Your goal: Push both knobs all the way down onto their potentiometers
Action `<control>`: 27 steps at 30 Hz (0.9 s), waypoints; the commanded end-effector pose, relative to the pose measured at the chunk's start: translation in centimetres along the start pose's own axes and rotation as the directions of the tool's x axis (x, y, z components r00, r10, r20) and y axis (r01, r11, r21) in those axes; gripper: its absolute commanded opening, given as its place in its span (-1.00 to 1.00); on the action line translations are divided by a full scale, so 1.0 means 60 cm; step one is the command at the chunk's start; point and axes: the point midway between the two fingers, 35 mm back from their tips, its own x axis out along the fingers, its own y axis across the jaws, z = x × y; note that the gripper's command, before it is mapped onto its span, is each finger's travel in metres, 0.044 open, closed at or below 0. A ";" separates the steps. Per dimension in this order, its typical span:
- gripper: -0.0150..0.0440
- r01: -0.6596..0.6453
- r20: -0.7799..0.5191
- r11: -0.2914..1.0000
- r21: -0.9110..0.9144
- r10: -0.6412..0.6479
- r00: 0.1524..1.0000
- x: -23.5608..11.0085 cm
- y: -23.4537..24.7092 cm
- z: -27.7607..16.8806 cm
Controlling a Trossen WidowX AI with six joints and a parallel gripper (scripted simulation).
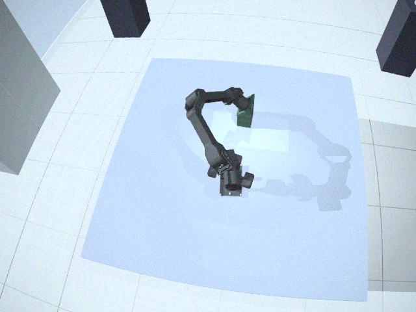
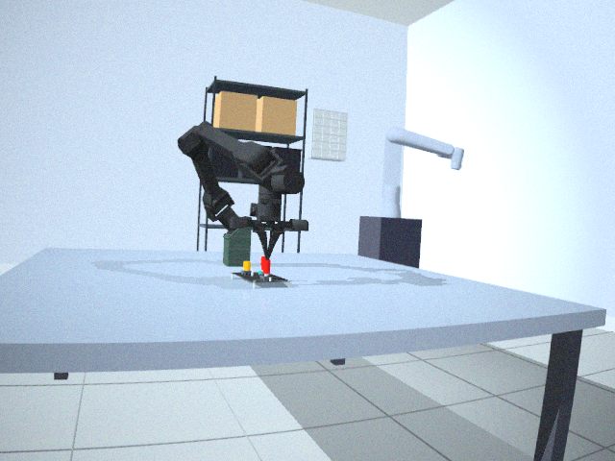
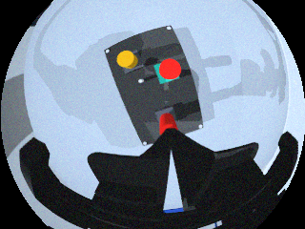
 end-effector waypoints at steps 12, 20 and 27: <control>-0.49 -0.004 0.011 1.000 0.014 0.004 1.000 0.018 0.003 -0.002; -0.49 -0.004 0.011 1.000 0.014 0.004 1.000 0.017 0.003 -0.002; -0.49 -0.003 0.011 1.000 0.014 0.003 1.000 0.002 0.003 -0.002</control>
